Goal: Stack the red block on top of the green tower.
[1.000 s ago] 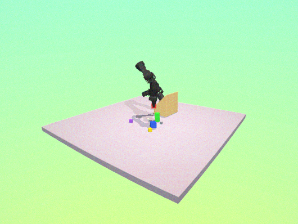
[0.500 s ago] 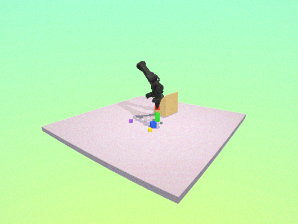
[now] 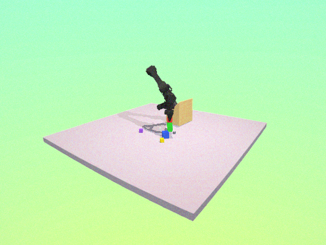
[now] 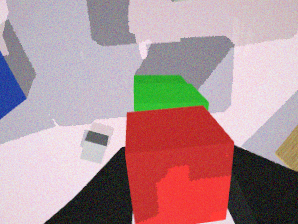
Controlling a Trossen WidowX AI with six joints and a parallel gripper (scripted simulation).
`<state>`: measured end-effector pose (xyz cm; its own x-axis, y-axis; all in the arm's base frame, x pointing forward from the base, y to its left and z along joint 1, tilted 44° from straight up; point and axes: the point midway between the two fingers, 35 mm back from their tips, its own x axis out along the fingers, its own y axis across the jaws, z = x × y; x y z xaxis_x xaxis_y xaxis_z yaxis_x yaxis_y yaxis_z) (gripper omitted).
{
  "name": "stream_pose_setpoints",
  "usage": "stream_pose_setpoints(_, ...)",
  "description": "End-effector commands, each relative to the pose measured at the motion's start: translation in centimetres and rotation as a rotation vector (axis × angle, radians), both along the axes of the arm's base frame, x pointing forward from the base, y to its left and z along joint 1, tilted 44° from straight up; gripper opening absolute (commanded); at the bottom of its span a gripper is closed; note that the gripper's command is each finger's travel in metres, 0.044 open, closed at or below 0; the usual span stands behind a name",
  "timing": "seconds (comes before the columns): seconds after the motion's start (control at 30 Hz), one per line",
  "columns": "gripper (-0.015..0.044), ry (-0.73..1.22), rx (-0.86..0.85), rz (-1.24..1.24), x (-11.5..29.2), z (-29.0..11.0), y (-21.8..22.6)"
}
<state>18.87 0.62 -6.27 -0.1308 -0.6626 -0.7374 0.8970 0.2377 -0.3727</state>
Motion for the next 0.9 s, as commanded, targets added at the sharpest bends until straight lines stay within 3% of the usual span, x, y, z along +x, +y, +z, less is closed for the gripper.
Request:
stream_pose_setpoints(0.0,0.0,0.006,-0.005,0.005,-0.15,-0.06,-0.2)
stream_pose_setpoints(0.8,0.0,0.006,-0.005,0.005,-0.12,0.05,-0.1)
stream_pose_setpoints(0.87,0.0053,0.003,-0.002,0.001,-0.14,-0.12,-0.16)
